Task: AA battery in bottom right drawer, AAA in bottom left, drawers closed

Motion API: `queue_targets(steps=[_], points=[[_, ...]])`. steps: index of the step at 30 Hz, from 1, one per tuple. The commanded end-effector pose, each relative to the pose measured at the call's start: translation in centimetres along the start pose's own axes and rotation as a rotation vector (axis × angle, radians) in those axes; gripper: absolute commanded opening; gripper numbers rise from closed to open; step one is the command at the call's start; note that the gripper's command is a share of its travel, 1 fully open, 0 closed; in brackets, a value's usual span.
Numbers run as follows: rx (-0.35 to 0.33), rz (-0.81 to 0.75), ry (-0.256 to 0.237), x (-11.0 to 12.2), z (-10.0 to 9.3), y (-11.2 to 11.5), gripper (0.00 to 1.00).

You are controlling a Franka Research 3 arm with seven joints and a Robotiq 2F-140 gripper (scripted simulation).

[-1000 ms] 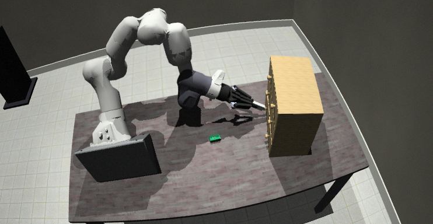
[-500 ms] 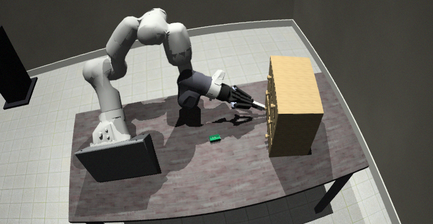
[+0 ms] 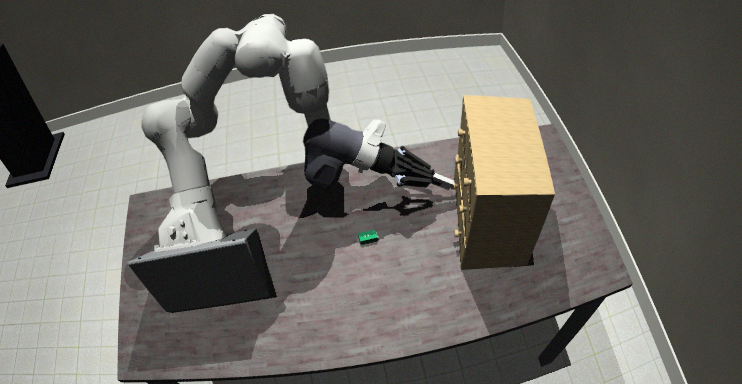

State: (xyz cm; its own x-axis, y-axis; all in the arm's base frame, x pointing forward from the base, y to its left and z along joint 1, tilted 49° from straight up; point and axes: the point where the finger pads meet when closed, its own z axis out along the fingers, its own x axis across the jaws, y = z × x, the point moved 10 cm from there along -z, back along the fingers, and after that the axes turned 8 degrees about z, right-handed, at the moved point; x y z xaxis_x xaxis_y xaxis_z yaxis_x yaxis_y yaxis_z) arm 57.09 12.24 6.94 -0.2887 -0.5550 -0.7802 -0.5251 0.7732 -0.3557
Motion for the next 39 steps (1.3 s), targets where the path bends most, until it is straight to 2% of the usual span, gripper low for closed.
queue_targets(steps=[1, 31, 39], points=[[-0.01, -0.006, -0.001, 0.0, 0.2, 0.3, 0.0], [-0.01, -0.006, -0.001, 0.0, 0.1, 0.3, 0.0], [-0.01, -0.006, -0.001, 0.1, -1.5, 1.2, 0.0]])
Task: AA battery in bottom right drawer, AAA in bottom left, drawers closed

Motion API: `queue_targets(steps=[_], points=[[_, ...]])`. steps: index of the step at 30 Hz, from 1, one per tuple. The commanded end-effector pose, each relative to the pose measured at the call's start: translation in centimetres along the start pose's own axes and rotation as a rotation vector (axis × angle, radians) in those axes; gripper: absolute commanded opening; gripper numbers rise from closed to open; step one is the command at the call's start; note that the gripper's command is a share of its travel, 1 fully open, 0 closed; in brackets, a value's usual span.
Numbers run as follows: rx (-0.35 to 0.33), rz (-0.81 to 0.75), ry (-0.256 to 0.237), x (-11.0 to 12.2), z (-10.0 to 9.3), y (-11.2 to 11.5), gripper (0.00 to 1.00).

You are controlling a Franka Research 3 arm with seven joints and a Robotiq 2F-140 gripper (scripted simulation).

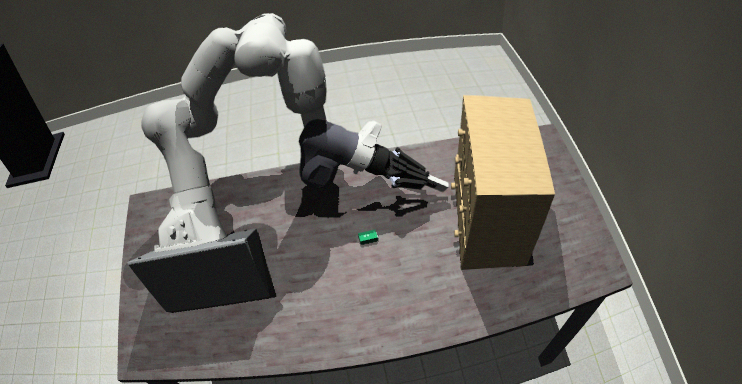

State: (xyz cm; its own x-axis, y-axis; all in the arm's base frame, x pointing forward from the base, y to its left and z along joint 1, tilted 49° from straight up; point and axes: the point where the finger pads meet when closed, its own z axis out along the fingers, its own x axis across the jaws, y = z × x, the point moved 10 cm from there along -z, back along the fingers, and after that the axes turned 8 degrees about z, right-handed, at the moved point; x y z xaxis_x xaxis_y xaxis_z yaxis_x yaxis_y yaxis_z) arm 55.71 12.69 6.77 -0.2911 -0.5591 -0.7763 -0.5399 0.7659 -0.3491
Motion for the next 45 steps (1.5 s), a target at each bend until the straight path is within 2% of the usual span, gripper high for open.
queue_targets(steps=[1, 6, 16, 24, 28, 45], points=[[0.008, -0.003, -0.006, -0.1, -1.1, 0.4, 0.0], [0.008, -0.003, -0.006, 0.1, -2.9, 1.4, 0.0], [0.008, -0.003, -0.006, 0.0, -3.9, 1.3, 0.0], [0.008, -0.003, -0.006, -0.4, -9.9, -2.4, 0.0], [0.008, -0.003, -0.006, -0.6, -11.9, -3.6, 0.0], [-0.008, -0.002, -0.004, -0.7, -12.5, -4.0, 0.0]])
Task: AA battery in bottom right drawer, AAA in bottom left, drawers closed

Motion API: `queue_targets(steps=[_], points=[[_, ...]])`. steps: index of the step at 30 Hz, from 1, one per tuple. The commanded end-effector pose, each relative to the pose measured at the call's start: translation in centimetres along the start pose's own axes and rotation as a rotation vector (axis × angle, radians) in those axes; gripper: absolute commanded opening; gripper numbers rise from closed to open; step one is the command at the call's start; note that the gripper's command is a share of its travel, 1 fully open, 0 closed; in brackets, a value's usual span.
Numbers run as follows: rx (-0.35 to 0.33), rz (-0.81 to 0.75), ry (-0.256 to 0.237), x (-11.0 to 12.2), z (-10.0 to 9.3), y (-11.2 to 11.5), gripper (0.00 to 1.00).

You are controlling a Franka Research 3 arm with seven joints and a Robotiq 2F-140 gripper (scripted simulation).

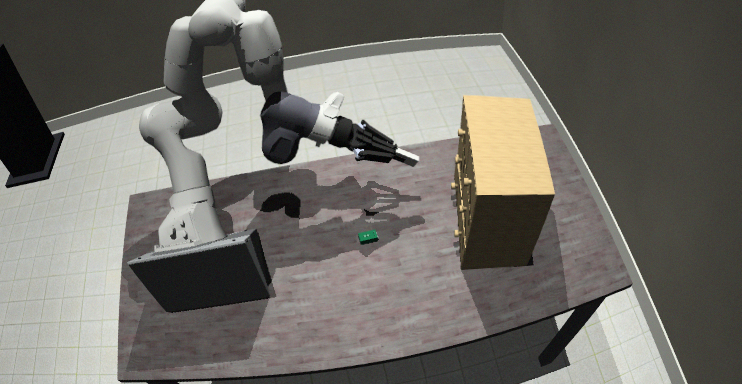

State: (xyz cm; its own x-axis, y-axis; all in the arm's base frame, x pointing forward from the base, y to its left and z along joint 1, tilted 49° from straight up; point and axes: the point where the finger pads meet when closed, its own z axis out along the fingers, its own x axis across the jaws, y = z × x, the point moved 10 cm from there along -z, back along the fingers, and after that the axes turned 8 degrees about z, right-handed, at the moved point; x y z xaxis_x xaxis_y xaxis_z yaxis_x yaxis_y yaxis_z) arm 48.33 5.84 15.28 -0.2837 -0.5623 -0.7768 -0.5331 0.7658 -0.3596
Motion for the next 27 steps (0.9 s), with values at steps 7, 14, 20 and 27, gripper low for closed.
queue_targets(steps=[7, 14, 20, 27], points=[[-0.047, 0.004, 0.005, -0.1, -0.4, -0.2, 0.0], [-0.11, 0.004, 0.014, -0.2, -1.2, -1.0, 0.0], [-0.184, 0.004, 0.024, -0.4, -2.1, -2.0, 0.0], [-0.263, 0.004, 0.035, -0.5, -2.9, -3.0, 0.0]])
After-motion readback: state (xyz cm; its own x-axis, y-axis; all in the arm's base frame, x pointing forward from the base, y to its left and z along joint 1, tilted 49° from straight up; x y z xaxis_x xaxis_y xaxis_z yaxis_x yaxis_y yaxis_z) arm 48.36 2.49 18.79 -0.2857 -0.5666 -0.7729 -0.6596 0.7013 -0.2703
